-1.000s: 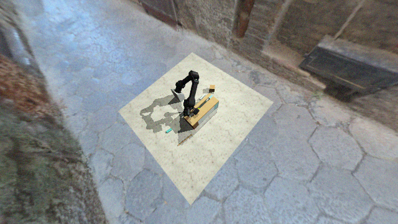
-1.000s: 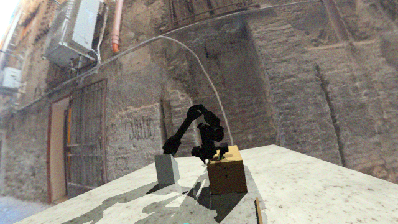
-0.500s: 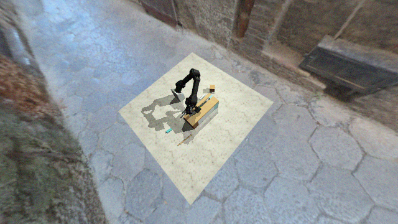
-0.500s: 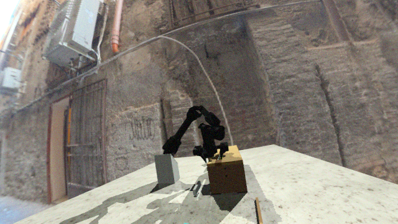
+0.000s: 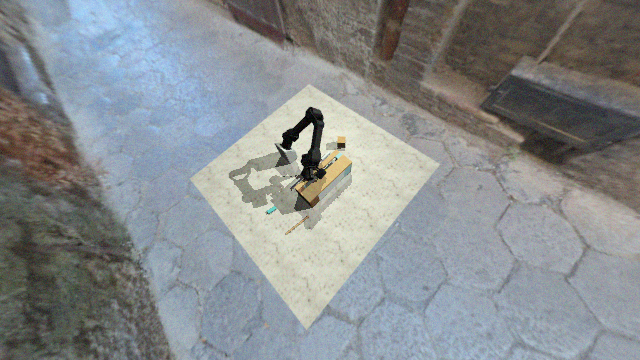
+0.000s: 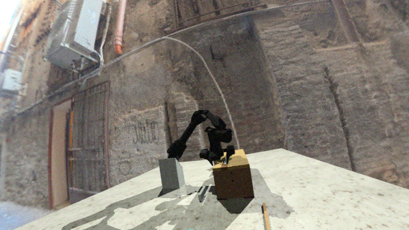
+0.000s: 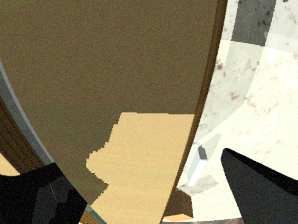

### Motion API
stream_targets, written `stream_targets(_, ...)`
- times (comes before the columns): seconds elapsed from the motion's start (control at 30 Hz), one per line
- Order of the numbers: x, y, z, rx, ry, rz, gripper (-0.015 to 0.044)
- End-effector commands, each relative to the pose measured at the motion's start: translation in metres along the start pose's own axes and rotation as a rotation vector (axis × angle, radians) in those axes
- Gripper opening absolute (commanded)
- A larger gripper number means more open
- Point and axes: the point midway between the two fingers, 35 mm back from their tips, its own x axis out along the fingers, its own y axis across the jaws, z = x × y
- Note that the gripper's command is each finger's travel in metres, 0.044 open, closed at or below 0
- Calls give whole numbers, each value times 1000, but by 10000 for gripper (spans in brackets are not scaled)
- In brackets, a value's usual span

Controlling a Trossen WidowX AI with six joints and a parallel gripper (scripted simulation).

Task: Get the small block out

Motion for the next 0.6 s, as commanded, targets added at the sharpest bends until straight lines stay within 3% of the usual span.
stream_targets(0.0,3,0,-7,0,5,0,400)
stream_targets(0.57,2,-2,-2,0,5,0,400)
